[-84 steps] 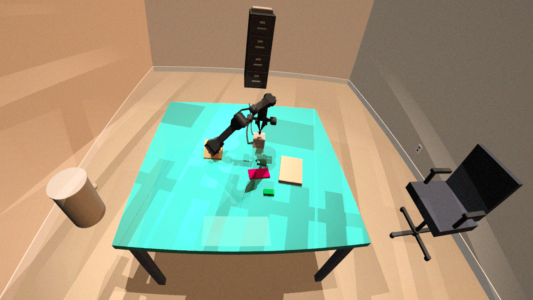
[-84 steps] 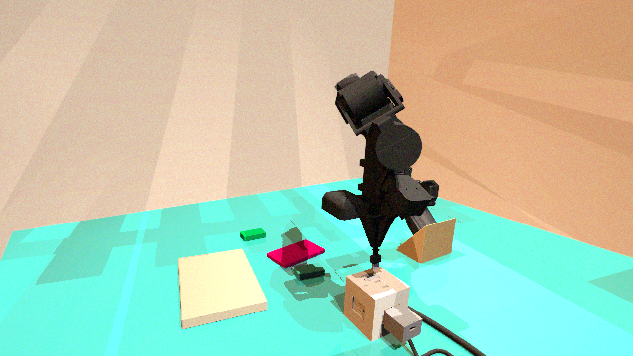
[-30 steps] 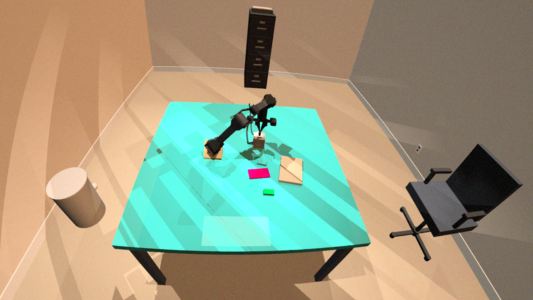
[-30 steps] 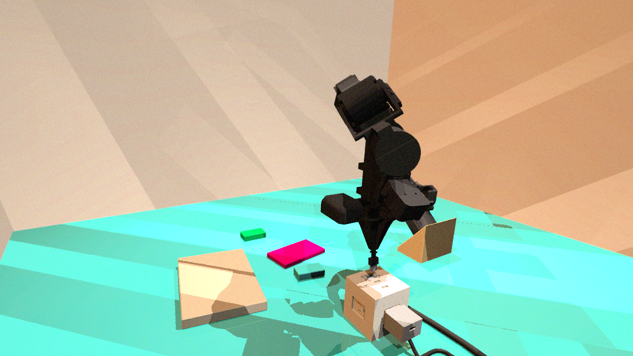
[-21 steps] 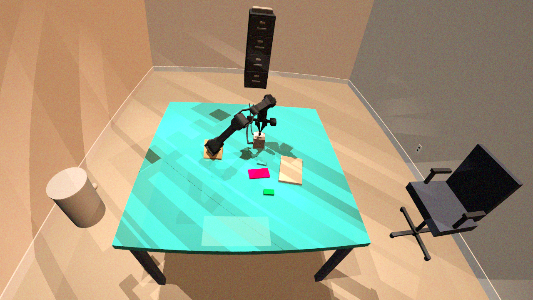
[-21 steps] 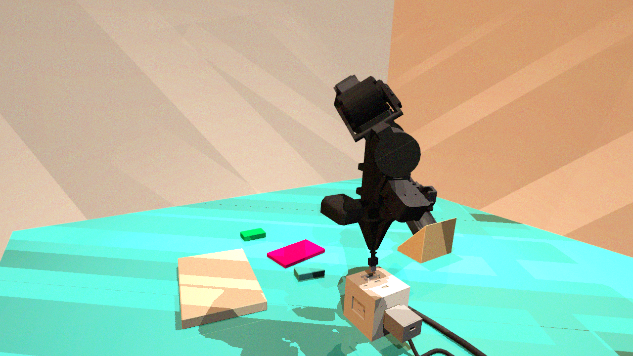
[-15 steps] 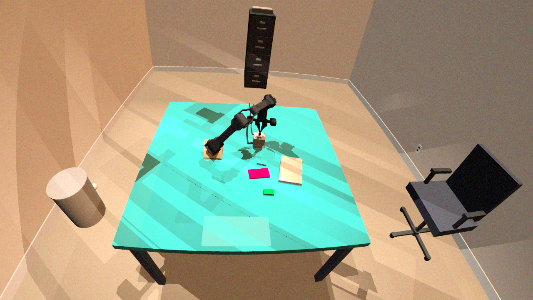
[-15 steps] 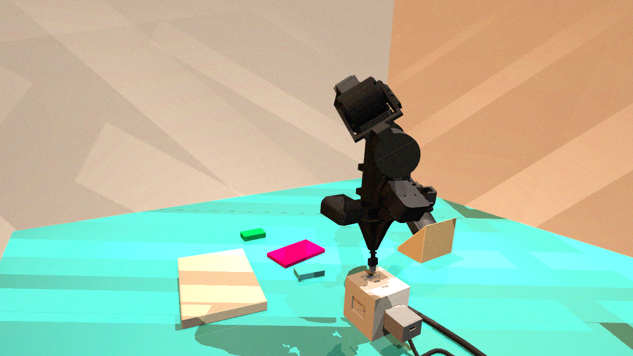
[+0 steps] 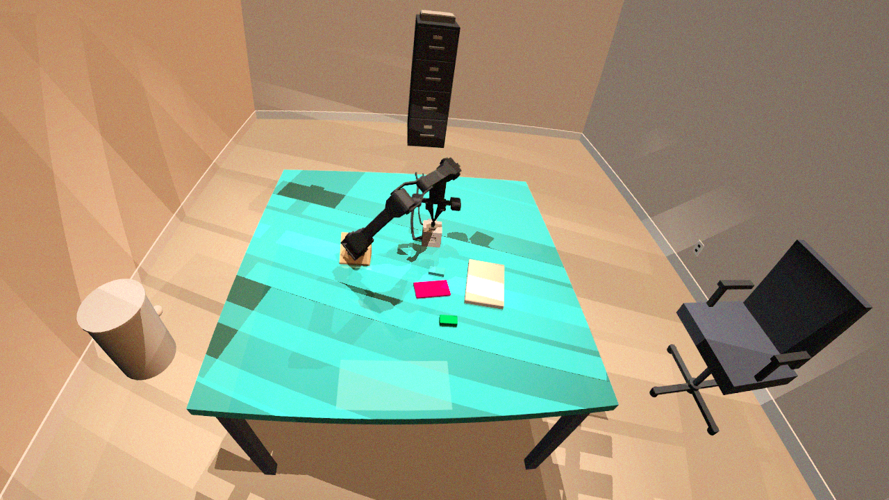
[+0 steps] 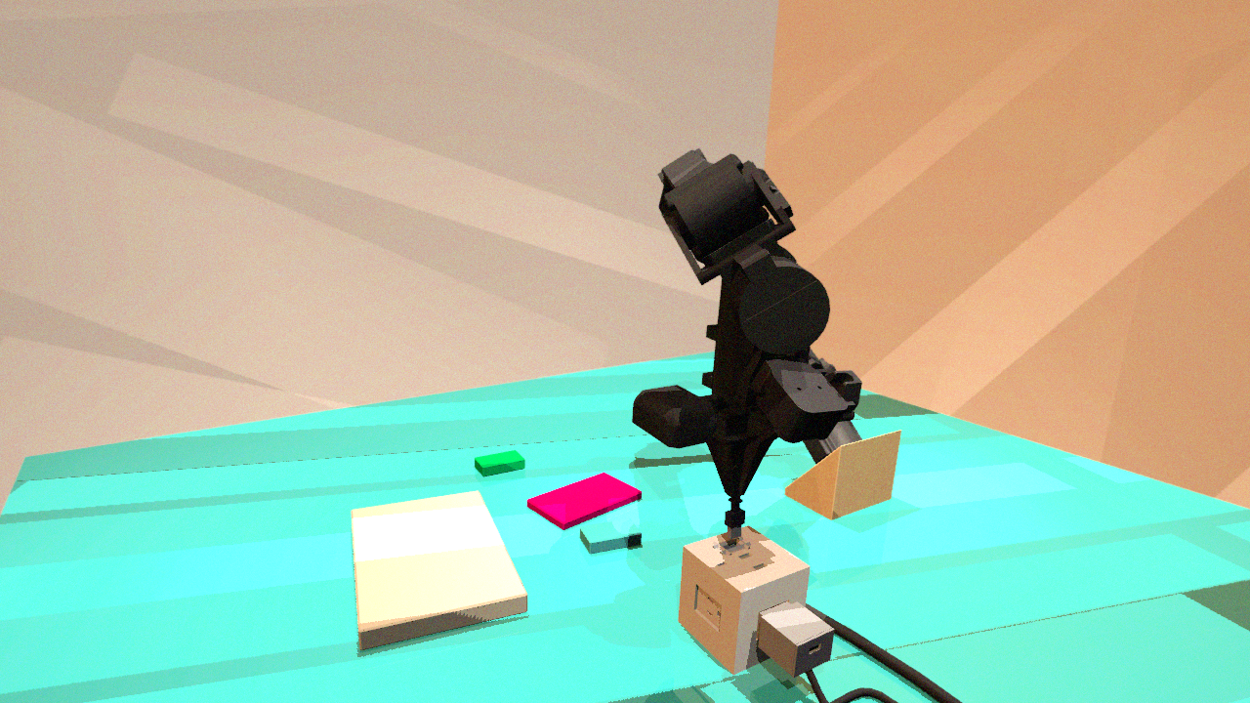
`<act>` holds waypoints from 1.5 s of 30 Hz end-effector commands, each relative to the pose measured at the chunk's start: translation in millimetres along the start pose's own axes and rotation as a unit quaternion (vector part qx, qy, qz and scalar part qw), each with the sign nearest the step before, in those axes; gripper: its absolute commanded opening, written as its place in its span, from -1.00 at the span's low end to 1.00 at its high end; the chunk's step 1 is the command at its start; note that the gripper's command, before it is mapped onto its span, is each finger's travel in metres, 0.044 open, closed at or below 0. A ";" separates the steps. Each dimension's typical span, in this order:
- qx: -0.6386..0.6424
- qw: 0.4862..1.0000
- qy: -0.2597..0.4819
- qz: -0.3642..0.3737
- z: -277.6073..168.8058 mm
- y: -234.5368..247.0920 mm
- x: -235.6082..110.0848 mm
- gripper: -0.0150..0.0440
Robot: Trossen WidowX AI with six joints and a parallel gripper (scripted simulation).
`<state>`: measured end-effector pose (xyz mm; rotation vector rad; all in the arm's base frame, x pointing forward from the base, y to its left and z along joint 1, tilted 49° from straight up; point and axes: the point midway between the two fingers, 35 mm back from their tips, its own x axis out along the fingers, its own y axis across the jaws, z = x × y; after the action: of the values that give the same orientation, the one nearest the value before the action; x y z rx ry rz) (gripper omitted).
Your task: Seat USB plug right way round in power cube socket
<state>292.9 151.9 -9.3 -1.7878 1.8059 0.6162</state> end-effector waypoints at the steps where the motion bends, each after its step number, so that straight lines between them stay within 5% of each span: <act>1: -0.003 1.000 0.003 -0.002 -0.7 -0.3 1.3 -0.49; 45: -0.004 1.000 0.005 -0.002 -1.2 -0.3 6.6 -0.49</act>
<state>293.0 147.3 -12.4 -1.7943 1.8094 0.6162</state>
